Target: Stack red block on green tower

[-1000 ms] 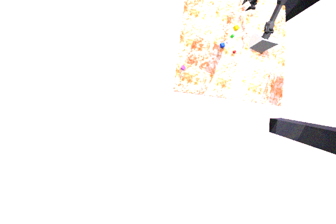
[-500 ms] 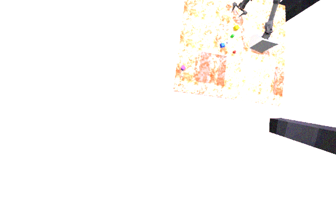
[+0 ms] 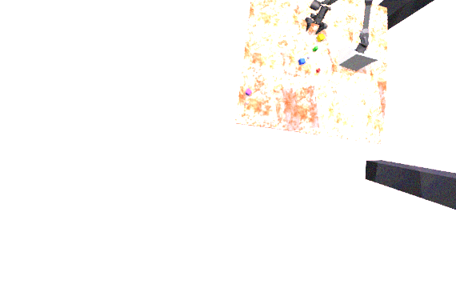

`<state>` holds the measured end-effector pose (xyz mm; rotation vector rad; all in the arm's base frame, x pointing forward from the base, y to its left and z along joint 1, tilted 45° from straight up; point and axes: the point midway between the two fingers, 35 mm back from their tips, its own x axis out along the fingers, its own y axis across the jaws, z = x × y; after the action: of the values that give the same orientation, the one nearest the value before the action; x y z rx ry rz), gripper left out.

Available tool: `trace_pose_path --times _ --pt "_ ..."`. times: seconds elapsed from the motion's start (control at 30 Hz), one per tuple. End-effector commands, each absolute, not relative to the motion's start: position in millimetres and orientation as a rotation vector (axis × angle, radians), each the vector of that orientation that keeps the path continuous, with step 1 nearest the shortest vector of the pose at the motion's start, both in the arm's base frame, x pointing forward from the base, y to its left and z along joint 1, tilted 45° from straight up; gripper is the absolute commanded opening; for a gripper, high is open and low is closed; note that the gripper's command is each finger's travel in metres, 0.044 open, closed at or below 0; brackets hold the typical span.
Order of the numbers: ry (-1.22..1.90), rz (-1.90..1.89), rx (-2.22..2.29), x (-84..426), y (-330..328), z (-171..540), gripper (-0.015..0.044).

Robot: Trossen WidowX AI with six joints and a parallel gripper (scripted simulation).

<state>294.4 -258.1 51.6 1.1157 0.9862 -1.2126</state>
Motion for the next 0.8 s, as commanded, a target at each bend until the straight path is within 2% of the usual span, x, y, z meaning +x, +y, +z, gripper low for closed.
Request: trace_pose_path --times 0.0,0.37,0.77 --pt "1.127 -1.136 0.928 306 -229 24 0.044" --pt "1.415 -0.898 0.579 317 -145 -28 0.044" --pt "1.659 -0.617 -0.007 299 -76 -86 0.044"
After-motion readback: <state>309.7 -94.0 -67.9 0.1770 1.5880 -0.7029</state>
